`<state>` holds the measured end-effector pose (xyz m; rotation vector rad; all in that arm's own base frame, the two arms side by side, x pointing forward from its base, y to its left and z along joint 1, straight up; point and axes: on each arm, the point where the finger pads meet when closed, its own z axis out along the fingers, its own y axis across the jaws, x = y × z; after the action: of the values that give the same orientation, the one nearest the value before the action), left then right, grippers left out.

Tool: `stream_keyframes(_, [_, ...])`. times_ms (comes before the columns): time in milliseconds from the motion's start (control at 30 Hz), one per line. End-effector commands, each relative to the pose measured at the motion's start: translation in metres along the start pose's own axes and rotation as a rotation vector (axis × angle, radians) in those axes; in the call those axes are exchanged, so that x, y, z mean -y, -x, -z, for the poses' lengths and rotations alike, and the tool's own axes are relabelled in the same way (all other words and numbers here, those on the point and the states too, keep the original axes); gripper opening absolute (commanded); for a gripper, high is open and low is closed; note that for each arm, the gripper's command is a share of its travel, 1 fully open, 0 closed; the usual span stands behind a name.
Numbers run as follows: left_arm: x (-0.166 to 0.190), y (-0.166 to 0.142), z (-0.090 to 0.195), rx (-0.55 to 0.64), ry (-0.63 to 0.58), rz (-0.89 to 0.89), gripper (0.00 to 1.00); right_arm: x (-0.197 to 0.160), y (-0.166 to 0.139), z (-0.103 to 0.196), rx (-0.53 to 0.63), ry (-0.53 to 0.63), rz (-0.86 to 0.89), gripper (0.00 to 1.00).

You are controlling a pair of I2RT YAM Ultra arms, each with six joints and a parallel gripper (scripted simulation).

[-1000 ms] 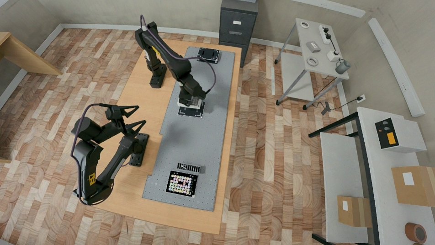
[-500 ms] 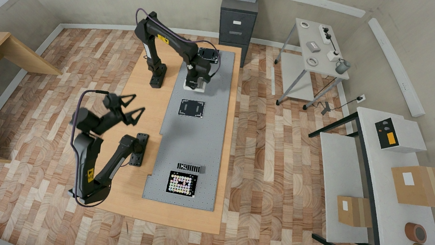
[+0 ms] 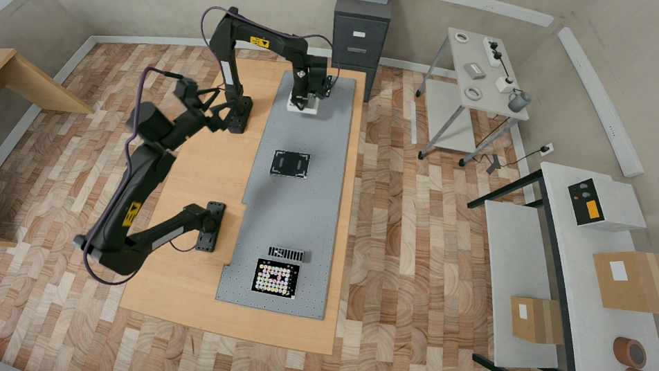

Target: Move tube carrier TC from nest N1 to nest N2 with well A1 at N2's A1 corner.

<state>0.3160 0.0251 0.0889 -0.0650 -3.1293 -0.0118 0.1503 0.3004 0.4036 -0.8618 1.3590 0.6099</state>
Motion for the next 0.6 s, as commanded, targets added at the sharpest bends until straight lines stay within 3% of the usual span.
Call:
stream_keyframes(0, [-0.016, 0.009, 0.006, 0.023, -0.013, -0.073, 0.84, -0.014, 0.028, -0.039, 0.08, 0.056, -0.008, 1.0])
stream_keyframes(233, [-0.085, 0.01, 0.003, 0.01, -0.008, -0.049, 0.84, -0.046, 0.009, -0.127, 0.084, 0.127, 0.012, 1.0])
stream_keyframes(433, [-0.142, 0.01, 0.0, 0.01, -0.014, -0.026, 0.84, -0.075, -0.05, -0.202, 0.036, 0.186, 0.032, 1.0])
stream_keyframes(500, [-0.142, 0.01, 0.0, 0.01, -0.014, -0.026, 0.84, -0.075, -0.05, -0.202, 0.036, 0.186, 0.032, 1.0])
stream_keyframes(567, [-0.161, 0.011, -0.001, 0.012, -0.017, -0.018, 0.84, -0.085, -0.081, -0.224, 0.003, 0.205, 0.039, 1.0])
